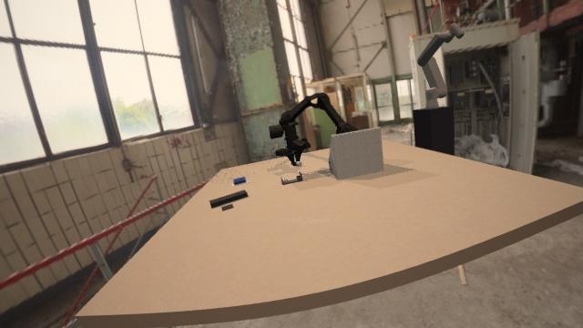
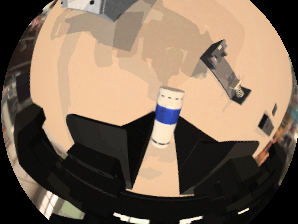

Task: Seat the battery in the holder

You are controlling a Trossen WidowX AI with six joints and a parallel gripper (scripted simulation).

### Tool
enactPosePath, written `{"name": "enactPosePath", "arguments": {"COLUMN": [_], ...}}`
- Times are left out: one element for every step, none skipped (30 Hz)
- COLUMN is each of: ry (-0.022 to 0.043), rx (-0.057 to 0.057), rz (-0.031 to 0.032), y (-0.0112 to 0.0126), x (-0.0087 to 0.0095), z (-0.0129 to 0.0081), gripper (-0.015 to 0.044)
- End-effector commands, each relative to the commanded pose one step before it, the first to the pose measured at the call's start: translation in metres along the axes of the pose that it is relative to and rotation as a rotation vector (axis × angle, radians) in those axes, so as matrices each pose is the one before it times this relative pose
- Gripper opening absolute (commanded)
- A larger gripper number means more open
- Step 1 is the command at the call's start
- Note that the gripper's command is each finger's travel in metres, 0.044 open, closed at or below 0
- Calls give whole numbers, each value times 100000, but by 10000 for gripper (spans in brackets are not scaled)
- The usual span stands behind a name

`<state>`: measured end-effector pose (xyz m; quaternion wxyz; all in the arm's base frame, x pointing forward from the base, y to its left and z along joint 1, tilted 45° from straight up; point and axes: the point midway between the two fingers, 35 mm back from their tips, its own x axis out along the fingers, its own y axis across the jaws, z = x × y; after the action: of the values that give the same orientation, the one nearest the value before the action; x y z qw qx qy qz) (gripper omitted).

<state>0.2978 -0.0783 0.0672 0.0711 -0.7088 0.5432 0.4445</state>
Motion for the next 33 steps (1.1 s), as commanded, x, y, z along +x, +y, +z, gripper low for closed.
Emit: {"name": "enactPosePath", "arguments": {"ry": [-247, -27, -46, -57, -58, -69, -69, -68, -68, -66, -55, -53, -51, -49, -47, -107, -104, -100, -96, -91, -87, -82, -77, -72, -66, -1, 2, 5, 8, 10, 0, 3, 5], "rx": [1703, 2051, 3418, 4146, 4146, 4199, 4200, 4200, 4201, 4201, 4218, 4220, 4220, 4221, 4221, 4221, 4222, 4222, 4223, 4223, 4221, 4222, 4222, 4223, 4223, 4252, 4253, 4253, 4254, 4254, 4257, 4258, 4258], "rz": [-192, -41, -65, -75, -70, -43, -38, -33, -28, -24, -19, -16, -12, -9, -6, 3, 9, 15, 20, 25, 30, 34, 38, 42, 45, 8, 7, 6, 5, 3, 8, 7, 5], "y": [61, -105, -172, -204, -197, -181, -174, -166, -158, -150, -143, -134, -124, -114, -104, -88, -75, -63, -51, -38, -25, -12, 1, 14, 27, 18, 30, 42, 53, 64, 76, 87, 98], "x": [-517, -31, -52, -63, -63, -56, -56, -56, -56, -56, -56, -56, -56, -56, -56, -52, -51, -51, -51, -51, -50, -50, -50, -49, -49, -54, -54, -54, -54, -54, -54, -53, -53], "z": [-166, 61, 106, 138, 148, 138, 148, 157, 165, 173, 181, 189, 196, 202, 208, 235, 240, 243, 247, 249, 251, 252, 253, 253, 252, 227, 226, 224, 222, 219, 216, 212, 208], "gripper": [81, 81, 81, 81, 81, 81, 81, 81, 81, 81, 81, 81, 81, 81, 81, 81, 81, 81, 81, 81, 81, 81, 81, 81, 81, 81, 81, 81, 81, 81, 81, 81, 81]}}
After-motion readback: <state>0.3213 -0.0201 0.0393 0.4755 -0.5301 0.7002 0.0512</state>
